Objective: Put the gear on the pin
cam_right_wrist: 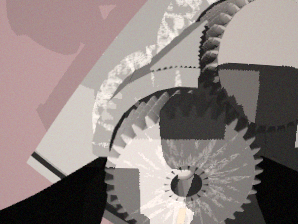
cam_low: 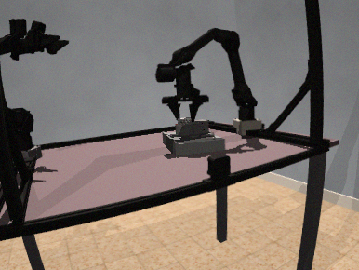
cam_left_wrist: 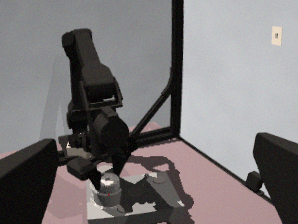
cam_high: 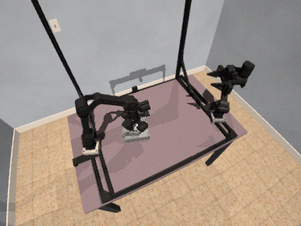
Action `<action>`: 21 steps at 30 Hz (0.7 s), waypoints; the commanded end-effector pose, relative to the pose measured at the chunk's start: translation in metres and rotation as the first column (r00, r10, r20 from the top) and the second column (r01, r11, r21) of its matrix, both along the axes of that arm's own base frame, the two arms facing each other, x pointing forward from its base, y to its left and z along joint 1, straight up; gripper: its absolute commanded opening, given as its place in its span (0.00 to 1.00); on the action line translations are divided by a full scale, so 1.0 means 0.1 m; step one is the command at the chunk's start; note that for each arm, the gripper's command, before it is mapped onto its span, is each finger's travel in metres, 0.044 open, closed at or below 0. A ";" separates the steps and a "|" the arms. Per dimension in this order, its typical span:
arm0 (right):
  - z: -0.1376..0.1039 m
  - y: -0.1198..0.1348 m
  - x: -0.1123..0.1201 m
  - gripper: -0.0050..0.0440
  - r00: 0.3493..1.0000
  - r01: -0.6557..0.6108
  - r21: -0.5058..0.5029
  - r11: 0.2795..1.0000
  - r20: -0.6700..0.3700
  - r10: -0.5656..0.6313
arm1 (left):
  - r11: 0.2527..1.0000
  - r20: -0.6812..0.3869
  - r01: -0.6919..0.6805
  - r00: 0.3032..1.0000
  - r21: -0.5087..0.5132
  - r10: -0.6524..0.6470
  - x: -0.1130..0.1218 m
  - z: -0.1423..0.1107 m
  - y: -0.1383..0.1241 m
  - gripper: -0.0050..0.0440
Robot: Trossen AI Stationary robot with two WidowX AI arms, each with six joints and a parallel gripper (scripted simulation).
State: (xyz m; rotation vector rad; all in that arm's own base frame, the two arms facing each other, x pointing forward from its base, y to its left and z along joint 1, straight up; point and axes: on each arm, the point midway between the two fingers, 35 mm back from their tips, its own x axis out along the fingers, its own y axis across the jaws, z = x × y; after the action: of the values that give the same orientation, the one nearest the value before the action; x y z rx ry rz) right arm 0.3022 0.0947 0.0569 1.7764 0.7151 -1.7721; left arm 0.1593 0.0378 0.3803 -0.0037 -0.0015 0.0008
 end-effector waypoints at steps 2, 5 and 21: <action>-0.01 0.00 0.00 0.10 1.000 0.010 -0.003 1.000 -0.001 -0.010 | 1.000 0.000 0.001 1.000 0.003 -0.001 0.00 0.00 0.00 0.92; -0.02 0.00 0.00 0.10 1.000 0.019 -0.003 1.000 -0.001 -0.019 | 1.000 0.000 0.001 1.000 0.003 -0.001 0.00 0.00 0.00 0.92; -0.05 0.00 0.00 0.15 0.999 0.051 -0.003 0.999 -0.001 -0.051 | 1.000 0.000 0.001 1.000 0.003 -0.001 0.00 0.00 0.00 0.92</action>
State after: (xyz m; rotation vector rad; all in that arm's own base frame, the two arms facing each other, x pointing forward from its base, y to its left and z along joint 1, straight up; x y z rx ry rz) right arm 0.3022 0.0947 0.0521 1.8093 0.6761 -1.8057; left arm 0.1593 0.0378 0.3803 -0.0037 -0.0014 0.0011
